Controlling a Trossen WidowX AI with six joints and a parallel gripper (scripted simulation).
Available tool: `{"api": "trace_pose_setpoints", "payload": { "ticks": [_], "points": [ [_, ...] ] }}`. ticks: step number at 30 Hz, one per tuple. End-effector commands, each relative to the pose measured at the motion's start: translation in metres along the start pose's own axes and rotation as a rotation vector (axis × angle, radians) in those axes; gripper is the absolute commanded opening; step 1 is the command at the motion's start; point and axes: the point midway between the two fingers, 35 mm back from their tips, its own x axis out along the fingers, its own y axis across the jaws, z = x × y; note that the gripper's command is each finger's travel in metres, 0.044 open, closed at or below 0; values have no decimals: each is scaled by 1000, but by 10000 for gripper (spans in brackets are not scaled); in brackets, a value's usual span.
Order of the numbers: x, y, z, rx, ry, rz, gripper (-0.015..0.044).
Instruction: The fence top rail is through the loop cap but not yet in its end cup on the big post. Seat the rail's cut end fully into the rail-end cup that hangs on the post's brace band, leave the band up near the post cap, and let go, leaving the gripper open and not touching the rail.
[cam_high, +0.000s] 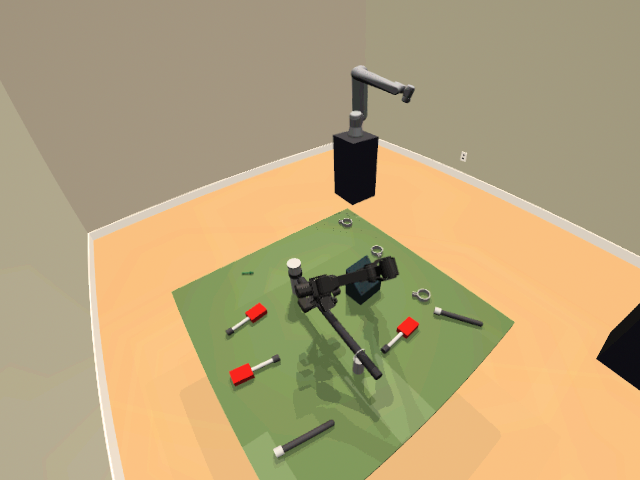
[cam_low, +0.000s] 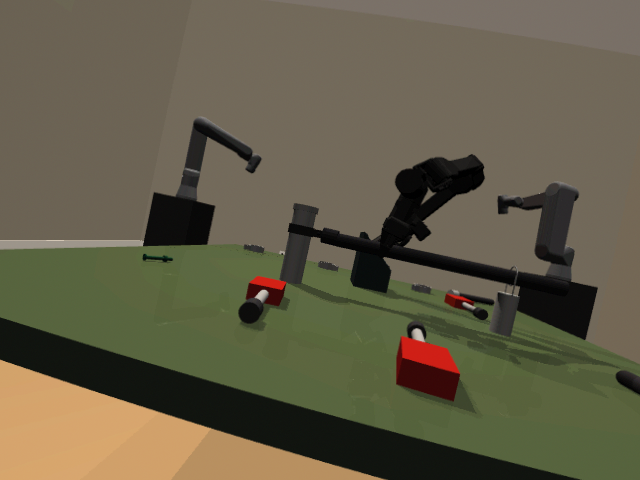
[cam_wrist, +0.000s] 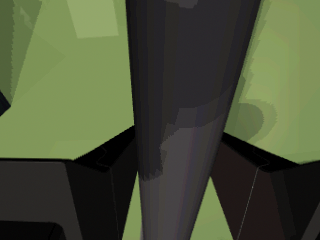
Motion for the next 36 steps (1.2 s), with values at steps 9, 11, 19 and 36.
{"api": "trace_pose_setpoints", "payload": {
  "ticks": [9, 11, 19, 36],
  "points": [
    [0, 0, -7, 0, 3, -1, 0],
    [0, 1, -7, 0, 3, -1, 0],
    [-1, 1, -11, 0, 3, -1, 0],
    [-1, 2, -19, 0, 3, -1, 0]
  ]
}}
